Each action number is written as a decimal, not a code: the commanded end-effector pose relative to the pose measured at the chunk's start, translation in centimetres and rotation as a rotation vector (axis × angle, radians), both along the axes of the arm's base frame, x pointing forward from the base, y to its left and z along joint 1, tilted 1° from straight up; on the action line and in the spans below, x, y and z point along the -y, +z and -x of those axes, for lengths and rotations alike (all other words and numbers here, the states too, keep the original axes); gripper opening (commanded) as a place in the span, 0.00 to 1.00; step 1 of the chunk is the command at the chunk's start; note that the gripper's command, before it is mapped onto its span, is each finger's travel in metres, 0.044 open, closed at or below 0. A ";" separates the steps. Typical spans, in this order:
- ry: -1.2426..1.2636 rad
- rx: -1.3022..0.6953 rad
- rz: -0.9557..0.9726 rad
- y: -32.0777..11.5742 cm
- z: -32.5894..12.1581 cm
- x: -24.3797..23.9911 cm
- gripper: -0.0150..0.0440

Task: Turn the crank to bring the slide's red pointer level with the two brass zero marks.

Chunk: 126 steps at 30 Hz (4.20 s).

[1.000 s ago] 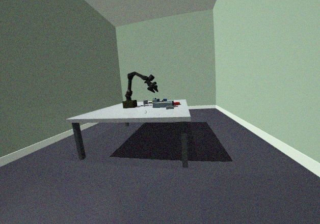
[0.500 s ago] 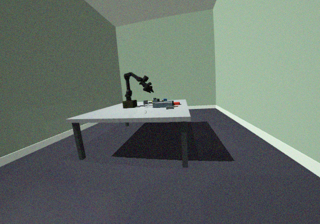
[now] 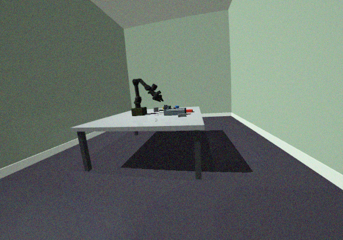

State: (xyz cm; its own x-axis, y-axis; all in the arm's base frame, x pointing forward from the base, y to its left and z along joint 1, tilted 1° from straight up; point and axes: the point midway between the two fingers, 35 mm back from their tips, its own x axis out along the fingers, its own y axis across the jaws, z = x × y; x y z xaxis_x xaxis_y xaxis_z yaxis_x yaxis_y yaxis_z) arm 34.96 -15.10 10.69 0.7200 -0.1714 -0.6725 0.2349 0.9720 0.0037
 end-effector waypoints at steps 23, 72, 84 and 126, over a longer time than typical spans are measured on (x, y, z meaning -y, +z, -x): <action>0.006 -0.015 -0.007 -8.9 0.3 -0.3 1.00; 0.006 -0.016 -0.007 -13.4 0.4 -0.4 0.25; 0.006 -0.016 -0.008 -13.6 0.2 -1.0 0.25; 0.006 -0.016 -0.009 -13.8 0.0 -1.9 0.25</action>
State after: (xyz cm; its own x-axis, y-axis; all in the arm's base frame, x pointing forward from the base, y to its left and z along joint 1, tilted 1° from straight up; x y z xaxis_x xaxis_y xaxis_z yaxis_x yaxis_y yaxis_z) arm 34.73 -14.06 -3.00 0.7064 -0.1868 -0.6827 0.2520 0.9677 -0.0039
